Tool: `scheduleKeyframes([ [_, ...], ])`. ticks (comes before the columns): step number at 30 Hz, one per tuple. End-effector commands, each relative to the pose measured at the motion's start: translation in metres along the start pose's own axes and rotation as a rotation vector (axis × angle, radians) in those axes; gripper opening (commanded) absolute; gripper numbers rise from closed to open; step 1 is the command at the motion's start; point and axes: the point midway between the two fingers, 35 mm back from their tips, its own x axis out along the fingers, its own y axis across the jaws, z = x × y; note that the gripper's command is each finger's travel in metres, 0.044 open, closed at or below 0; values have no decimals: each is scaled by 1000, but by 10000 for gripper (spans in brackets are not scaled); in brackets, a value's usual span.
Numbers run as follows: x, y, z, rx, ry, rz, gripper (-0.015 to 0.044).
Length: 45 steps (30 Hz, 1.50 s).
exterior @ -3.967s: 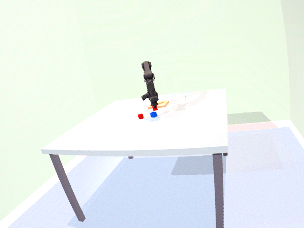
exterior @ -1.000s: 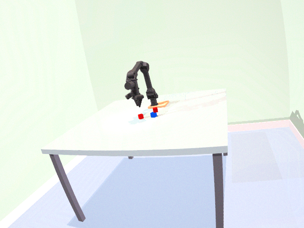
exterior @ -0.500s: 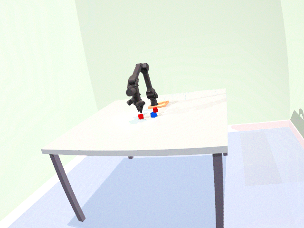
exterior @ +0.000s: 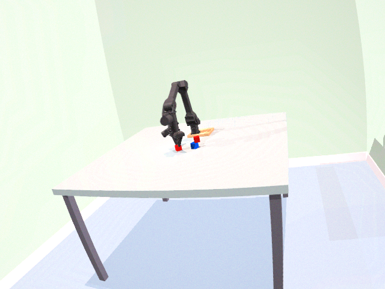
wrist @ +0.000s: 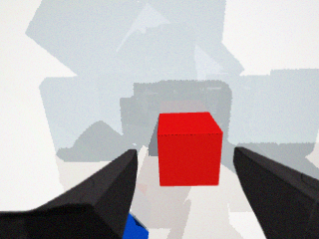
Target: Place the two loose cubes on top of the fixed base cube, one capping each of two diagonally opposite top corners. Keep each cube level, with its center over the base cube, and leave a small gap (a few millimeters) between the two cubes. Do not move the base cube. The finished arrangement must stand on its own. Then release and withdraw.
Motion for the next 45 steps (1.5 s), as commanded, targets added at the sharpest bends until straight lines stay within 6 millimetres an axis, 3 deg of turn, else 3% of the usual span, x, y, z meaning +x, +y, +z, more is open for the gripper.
scheduleKeyframes([
  [1,8,-2,0,-3,1,-7,265],
  [5,12,-2,-1,-3,1,-7,265],
  [11,12,-2,-1,-3,1,-7,107],
  [17,7,-1,0,-3,1,-7,105],
  [45,-80,2,2,-3,1,-6,105],
])
